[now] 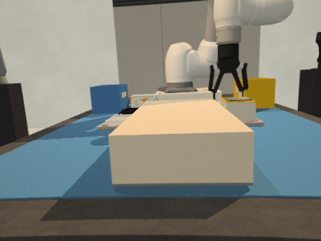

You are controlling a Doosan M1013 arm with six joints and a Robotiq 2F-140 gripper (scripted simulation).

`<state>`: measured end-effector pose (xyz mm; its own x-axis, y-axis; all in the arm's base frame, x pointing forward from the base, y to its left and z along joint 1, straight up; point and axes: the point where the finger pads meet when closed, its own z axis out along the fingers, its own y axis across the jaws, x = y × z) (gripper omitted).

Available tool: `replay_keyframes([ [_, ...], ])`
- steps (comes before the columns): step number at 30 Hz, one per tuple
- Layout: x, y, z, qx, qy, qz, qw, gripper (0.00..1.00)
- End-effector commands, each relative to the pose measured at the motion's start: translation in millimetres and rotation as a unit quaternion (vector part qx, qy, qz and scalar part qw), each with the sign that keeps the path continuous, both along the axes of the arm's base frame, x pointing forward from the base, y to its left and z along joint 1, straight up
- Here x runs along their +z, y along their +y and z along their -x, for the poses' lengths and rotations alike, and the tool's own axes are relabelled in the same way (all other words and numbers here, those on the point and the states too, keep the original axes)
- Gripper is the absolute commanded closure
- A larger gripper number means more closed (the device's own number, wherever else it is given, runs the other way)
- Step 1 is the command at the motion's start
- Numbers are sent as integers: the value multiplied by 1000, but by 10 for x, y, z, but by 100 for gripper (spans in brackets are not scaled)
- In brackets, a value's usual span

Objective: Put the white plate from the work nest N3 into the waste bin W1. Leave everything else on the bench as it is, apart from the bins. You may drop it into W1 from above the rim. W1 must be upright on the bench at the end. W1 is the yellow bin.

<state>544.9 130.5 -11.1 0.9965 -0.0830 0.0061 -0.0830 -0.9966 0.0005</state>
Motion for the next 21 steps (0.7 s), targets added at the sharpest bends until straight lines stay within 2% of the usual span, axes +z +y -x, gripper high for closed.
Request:
replay_keyframes([
  [1, -21, 7, 41, -1, 4, 2, 1000, 90],
  [21, 39, 8, 41, -1, 4, 2, 1000, 90],
])
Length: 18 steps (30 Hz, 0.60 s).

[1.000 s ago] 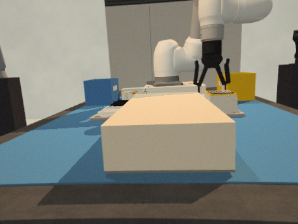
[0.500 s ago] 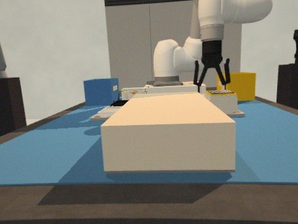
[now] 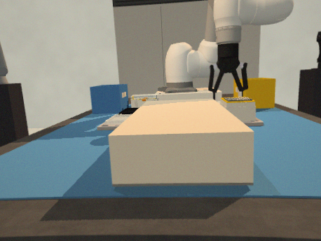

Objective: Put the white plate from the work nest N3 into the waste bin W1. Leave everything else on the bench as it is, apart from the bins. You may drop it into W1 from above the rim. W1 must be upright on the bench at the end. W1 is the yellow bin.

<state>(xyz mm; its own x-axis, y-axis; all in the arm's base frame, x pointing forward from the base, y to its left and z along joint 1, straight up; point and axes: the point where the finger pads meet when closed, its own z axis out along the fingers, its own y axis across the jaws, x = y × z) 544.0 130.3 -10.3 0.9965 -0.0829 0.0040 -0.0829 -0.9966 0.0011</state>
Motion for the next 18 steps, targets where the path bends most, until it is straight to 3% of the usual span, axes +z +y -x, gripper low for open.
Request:
replay_keyframes([
  [1, 34, 10, 32, -1, 3, 1, 1000, 90],
  [18, 44, 10, 32, -1, 3, 1, 1000, 90],
])
